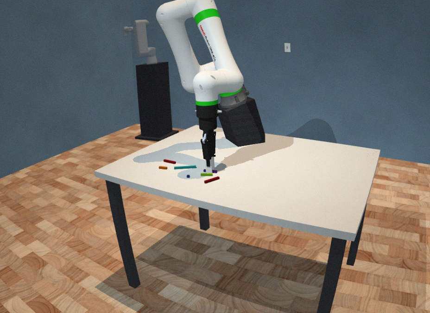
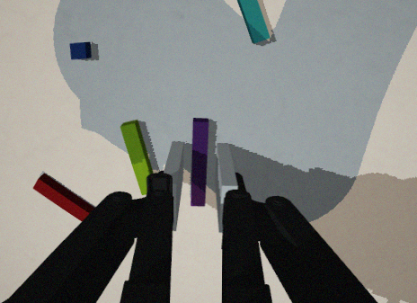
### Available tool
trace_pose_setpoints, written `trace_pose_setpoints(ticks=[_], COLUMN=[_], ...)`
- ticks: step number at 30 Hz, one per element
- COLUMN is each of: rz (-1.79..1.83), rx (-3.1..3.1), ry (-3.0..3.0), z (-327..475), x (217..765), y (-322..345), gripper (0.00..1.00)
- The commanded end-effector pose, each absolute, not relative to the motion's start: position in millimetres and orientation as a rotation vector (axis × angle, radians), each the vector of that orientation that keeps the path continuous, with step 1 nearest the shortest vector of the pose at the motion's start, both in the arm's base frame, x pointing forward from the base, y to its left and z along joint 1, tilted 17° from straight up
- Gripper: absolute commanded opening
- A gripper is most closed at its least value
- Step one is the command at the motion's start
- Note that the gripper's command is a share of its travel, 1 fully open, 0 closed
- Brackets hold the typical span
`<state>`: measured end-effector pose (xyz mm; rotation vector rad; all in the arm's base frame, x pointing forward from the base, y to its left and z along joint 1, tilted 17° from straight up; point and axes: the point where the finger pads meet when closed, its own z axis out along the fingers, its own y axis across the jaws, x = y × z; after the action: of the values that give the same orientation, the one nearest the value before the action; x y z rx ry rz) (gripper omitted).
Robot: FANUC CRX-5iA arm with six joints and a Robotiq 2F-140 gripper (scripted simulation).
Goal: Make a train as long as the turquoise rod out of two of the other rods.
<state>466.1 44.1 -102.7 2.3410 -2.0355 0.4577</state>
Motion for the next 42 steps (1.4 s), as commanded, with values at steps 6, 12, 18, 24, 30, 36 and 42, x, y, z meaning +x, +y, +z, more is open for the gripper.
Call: trace_pose_setpoints(ticks=[6, 12, 18, 24, 30, 36, 42], rz=[0.458, 0.458, 0.458, 0.458, 0.458, 0.458, 0.458], rx=[2.341, 2.341, 2.341, 2.341, 2.341, 2.341, 2.341], ry=[-2.036, -2.036, -2.036, -2.036, -2.036, -2.036, -2.036], z=[-102.5, -102.5, -102.5, -102.5, -102.5, -102.5, -102.5], x=[466.2, 466.2, 466.2, 466.2, 466.2, 466.2, 466.2], y=[44.2, 44.2, 44.2, 44.2, 44.2, 44.2, 44.2], gripper=[0.15, 0.15, 0.15, 0.15, 0.15, 0.03, 0.03])
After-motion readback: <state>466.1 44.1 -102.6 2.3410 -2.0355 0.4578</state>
